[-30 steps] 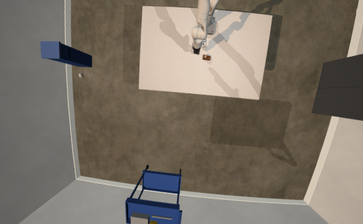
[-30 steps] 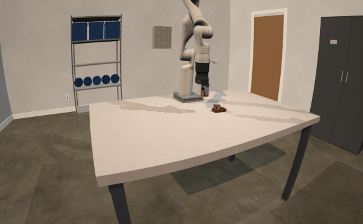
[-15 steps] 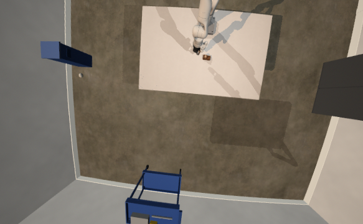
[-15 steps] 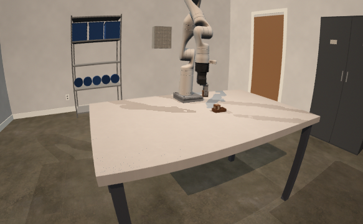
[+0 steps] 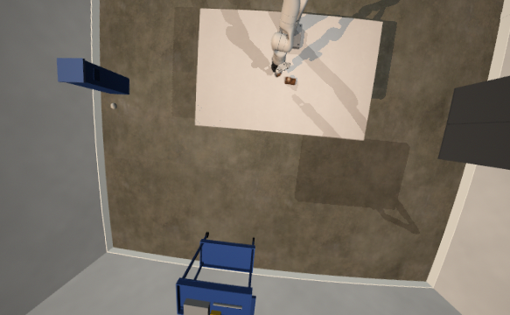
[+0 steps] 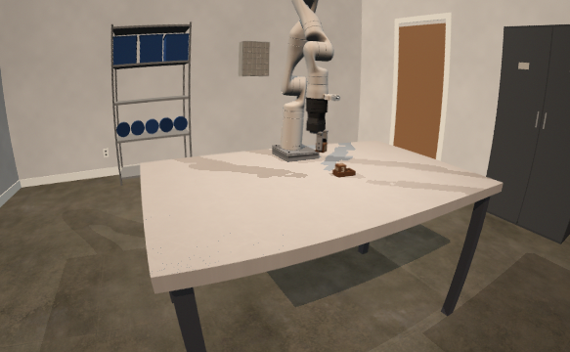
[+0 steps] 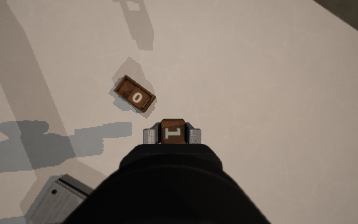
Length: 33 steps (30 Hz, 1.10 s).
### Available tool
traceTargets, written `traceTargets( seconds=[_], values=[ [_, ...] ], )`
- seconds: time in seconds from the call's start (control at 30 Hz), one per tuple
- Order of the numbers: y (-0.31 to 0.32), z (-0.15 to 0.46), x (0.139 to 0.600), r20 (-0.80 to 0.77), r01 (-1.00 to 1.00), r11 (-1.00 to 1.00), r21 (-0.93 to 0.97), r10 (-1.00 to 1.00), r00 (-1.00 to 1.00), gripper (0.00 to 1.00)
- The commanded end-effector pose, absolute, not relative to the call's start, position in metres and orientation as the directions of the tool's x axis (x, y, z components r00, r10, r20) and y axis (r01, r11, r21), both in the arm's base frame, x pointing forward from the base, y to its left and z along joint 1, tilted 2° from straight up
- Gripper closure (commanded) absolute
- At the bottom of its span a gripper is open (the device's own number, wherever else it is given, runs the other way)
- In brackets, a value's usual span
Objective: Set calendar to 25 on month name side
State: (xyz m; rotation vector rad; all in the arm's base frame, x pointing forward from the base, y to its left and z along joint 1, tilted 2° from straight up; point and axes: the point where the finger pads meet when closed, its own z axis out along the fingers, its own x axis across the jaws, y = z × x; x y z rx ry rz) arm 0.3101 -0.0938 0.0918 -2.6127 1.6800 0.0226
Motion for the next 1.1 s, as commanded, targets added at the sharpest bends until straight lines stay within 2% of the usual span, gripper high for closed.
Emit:
traceTargets(
  seconds=[0.0,0.47,1.07],
  values=[
    [-0.0913,0.0931,0.3113,-0.025,-0.923,-0.385,-0.020,-0.923,0.385,0.40],
    [-0.0976,0.0946,0.3091,-0.031,-1.000,0.026,-0.018,-0.999,-0.025,0.40],
    [-0.1005,0.0955,0.3071,-0.035,-0.978,0.206,-0.018,-0.978,-0.205,0.40]
  ],
)
